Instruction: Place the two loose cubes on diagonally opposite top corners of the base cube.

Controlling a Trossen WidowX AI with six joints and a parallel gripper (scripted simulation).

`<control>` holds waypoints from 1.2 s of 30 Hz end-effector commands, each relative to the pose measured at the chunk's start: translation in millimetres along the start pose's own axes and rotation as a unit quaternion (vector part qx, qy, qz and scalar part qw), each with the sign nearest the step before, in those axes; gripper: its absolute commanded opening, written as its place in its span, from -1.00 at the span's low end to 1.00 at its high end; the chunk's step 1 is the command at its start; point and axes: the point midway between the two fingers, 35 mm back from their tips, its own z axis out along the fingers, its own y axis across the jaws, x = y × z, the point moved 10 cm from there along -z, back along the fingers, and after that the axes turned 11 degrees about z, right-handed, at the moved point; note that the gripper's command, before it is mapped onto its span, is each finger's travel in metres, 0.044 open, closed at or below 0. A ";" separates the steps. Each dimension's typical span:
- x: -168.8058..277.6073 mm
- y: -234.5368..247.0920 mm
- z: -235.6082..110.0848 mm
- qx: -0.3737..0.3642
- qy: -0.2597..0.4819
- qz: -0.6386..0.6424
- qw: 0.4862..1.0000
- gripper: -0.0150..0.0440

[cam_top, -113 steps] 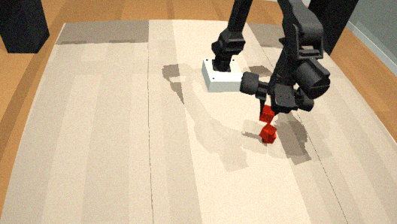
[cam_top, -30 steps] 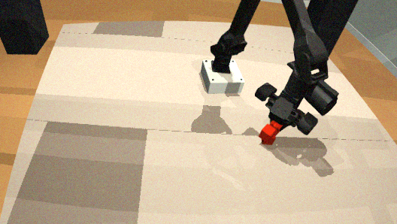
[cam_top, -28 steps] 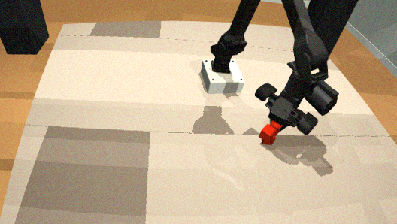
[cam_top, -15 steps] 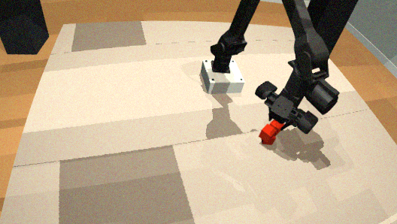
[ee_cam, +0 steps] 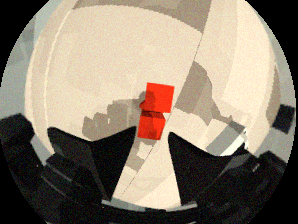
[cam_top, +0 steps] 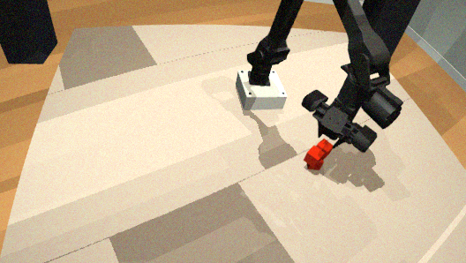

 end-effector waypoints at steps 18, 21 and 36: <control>0.1 0.1 -28.8 -0.007 0.000 0.000 1.000 0.20; 0.1 0.1 -32.6 -0.007 0.000 0.000 1.000 0.20; 0.1 -0.1 -44.3 -0.005 0.000 0.000 1.000 0.47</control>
